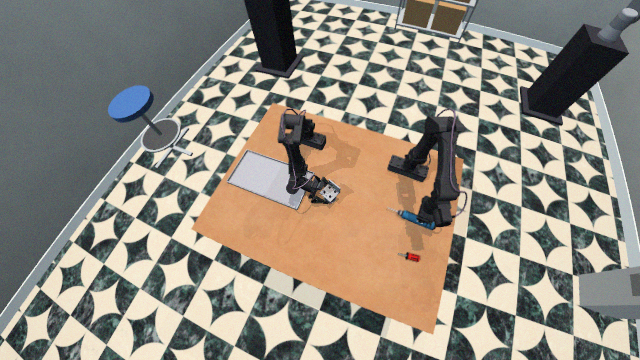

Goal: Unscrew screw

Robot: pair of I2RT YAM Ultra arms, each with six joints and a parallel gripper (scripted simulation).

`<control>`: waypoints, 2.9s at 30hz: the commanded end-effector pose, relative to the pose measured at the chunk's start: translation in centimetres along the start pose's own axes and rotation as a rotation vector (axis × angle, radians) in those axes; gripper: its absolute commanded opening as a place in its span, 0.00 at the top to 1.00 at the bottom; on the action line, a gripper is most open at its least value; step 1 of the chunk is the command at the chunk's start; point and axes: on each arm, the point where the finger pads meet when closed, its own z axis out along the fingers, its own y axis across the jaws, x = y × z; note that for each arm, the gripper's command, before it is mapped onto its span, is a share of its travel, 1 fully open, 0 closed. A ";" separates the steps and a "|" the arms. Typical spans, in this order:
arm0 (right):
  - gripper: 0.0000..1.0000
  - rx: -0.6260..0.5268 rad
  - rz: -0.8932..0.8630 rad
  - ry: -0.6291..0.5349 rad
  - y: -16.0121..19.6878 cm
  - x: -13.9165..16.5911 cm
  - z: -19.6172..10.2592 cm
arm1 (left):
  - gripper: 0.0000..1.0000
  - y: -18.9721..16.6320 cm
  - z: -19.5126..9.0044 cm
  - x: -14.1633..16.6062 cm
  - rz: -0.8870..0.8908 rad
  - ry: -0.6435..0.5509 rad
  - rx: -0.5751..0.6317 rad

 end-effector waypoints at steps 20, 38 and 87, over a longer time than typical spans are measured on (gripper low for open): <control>0.26 -0.009 -0.042 -0.021 -0.8 -1.4 0.2 | 0.35 -1.4 -1.5 -0.5 0.023 -0.044 0.055; 0.37 -0.001 -0.023 -0.010 -0.4 -0.7 0.0 | 0.35 -1.4 -1.5 -0.5 0.023 -0.044 0.055; 0.41 -0.001 -0.023 -0.010 -0.4 -0.7 0.0 | 0.35 -1.4 -1.5 -0.5 0.023 -0.044 0.055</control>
